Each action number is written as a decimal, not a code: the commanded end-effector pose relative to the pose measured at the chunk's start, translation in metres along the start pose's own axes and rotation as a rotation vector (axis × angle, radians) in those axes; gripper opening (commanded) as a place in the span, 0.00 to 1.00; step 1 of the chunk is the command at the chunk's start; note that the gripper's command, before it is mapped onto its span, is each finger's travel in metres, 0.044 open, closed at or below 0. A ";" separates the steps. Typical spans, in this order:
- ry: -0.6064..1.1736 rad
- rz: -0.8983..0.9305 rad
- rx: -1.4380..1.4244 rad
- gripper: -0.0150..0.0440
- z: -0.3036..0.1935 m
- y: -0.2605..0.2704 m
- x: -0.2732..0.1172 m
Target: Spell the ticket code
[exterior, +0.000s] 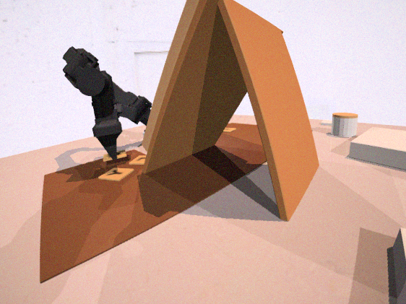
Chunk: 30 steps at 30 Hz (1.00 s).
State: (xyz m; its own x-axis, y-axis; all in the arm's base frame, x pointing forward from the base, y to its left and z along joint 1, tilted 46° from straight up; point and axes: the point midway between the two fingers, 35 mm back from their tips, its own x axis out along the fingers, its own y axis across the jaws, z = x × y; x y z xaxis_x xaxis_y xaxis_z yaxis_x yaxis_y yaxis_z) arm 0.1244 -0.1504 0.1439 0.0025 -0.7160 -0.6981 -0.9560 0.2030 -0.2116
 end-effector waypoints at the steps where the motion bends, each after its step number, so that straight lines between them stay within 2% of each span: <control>1: 0.005 -0.002 0.006 0.25 -0.001 0.000 -0.003; 30: 0.000 -0.025 0.038 0.25 0.009 -0.009 -0.011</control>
State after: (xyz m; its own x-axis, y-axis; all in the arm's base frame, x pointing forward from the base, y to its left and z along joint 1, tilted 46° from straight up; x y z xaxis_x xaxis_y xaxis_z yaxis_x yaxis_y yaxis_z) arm 0.1298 -0.1387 0.1464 0.0136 -0.7151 -0.6989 -0.9509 0.2069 -0.2302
